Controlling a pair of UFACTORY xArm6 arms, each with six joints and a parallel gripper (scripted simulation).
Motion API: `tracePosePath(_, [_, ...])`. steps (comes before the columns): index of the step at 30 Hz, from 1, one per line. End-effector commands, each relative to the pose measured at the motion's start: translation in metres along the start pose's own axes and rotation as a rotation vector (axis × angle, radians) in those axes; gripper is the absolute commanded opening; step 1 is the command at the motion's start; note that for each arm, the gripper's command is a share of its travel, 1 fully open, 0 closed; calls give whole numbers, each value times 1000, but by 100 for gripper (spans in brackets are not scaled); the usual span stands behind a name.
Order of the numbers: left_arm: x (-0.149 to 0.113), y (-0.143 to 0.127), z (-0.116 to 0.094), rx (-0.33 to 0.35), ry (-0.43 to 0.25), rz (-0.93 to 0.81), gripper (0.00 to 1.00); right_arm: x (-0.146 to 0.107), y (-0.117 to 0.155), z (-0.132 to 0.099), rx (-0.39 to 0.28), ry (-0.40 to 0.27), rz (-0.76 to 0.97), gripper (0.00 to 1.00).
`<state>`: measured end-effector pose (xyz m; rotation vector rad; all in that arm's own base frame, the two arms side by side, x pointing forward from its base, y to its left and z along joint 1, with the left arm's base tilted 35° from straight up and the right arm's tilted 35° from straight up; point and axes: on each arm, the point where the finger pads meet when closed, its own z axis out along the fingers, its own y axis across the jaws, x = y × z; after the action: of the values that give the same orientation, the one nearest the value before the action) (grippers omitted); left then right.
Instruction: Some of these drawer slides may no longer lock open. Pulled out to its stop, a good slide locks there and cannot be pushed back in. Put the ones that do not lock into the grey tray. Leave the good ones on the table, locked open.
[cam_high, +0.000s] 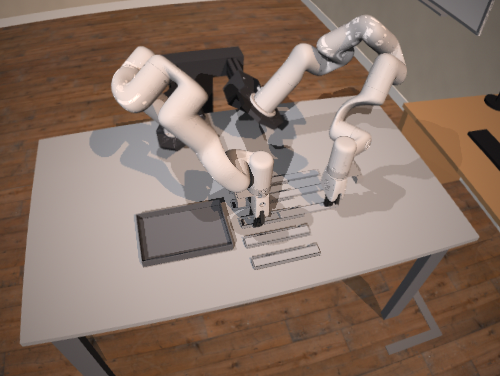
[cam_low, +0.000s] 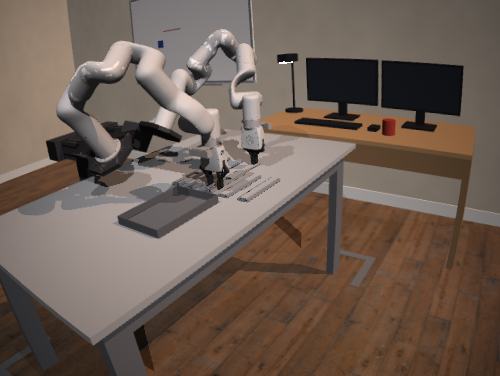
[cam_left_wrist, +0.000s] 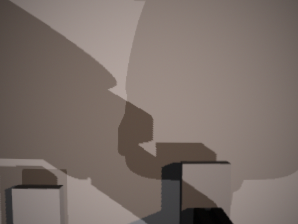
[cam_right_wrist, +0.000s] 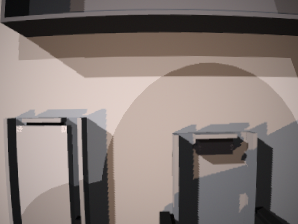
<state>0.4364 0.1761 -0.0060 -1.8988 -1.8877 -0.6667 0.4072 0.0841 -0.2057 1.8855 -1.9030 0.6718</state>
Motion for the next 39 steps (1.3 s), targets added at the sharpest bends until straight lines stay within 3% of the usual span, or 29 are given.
tracePosePath(1, [1, 1, -1, -2, 1, -2, 0, -1, -1, -1, 3, -2, 1, 0])
tracePosePath(39, [-18, 1, -1, -2, 1, -1, 0, -1, -1, -1, 3, -2, 1, 0])
